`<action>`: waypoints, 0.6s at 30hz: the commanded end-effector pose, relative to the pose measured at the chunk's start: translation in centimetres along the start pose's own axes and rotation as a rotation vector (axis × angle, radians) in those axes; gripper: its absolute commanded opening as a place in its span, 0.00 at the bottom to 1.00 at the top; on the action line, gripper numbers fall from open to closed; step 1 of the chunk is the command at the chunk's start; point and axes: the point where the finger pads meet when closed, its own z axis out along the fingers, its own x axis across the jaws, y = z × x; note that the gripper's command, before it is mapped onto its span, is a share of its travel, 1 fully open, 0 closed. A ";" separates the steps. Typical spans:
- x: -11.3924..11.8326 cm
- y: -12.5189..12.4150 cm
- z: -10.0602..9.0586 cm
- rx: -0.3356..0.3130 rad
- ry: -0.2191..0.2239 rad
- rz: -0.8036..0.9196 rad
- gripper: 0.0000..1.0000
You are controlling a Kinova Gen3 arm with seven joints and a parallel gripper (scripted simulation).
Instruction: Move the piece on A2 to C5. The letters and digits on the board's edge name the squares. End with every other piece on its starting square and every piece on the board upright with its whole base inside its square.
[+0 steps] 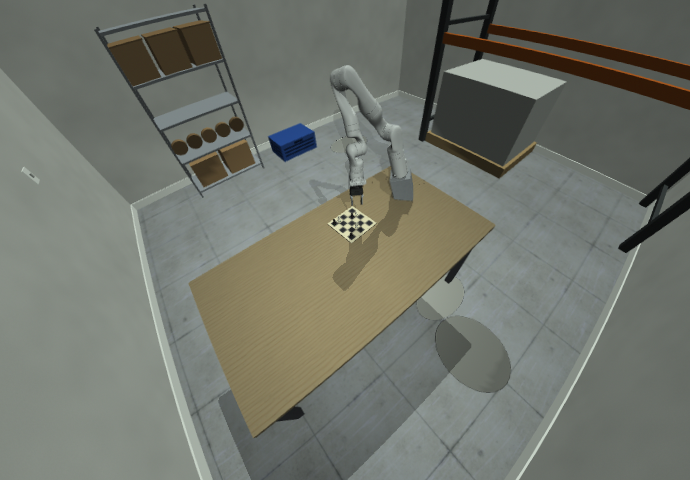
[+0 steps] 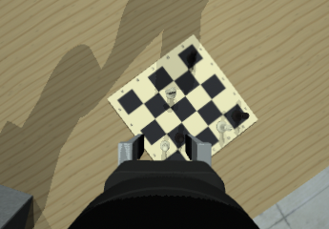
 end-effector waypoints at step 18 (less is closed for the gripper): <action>-0.2 0.8 1.2 -0.002 -0.021 -0.658 1.00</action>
